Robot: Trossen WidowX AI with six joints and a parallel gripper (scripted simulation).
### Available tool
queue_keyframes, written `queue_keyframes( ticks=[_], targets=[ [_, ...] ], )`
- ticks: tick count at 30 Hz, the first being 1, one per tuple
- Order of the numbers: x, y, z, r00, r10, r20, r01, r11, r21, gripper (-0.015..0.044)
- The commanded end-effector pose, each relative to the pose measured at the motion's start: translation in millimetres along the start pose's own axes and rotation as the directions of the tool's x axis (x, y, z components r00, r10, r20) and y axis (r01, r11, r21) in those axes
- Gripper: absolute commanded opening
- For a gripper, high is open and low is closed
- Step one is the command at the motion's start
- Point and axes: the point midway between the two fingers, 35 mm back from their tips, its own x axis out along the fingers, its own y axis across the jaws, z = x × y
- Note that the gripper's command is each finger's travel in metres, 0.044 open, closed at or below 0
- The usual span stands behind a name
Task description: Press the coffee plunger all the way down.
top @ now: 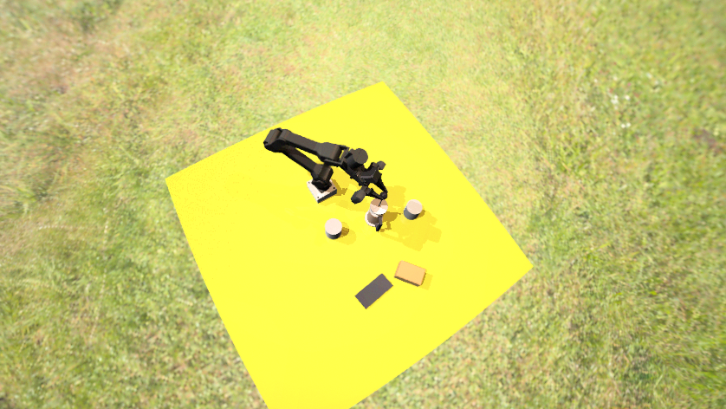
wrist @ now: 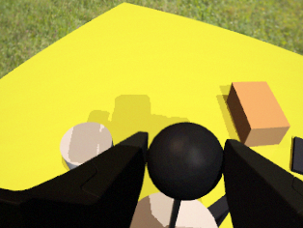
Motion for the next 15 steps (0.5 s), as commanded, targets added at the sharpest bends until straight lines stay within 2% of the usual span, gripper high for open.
queue_keyframes(
  ticks=[1, 15],
  targets=[
    [11.0, 0.8, -26.7, 0.998, 0.0, -0.068, -0.001, 1.0, -0.016, 0.0128],
    [23.6, 0.1, -46.2, 0.998, 0.0, -0.068, -0.001, 1.0, -0.016, 0.0128]
  ],
)
